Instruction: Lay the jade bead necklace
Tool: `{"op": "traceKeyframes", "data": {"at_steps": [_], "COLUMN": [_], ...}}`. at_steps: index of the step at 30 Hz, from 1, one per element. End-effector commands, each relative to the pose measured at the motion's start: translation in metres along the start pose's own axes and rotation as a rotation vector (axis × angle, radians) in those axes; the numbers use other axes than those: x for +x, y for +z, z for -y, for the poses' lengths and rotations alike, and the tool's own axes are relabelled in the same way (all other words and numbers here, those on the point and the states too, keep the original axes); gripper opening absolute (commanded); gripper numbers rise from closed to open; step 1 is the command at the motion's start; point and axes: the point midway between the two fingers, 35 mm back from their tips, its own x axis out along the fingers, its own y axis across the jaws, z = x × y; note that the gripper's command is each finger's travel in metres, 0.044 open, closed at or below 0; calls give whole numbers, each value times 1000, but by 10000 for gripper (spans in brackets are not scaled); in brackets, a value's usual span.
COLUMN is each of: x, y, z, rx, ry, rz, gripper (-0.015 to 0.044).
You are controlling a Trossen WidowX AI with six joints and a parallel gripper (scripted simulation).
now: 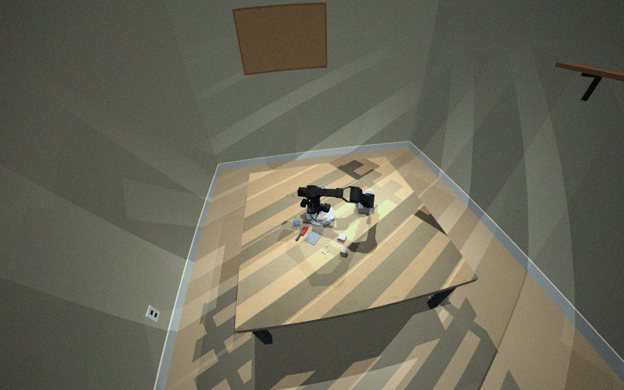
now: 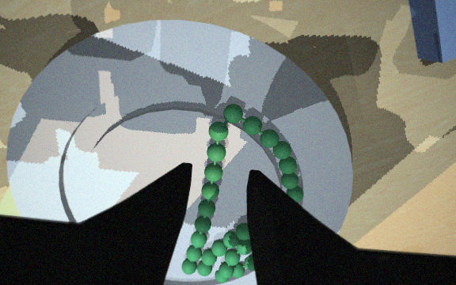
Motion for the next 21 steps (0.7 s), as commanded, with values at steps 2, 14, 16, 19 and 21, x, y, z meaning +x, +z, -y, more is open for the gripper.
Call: {"op": "traceKeyframes", "data": {"at_steps": [2,14,16,19,21], "x": [-1,17,20,25,28], "y": [0,-1,-1,-2,-2], "z": [1,-1,-1,-2,-2], "rx": [1,5,6,7,8], "ry": [-2,5,7,9,10], "rz": [1,0,0,0,0], "gripper": [120,120,120,120,120]}}
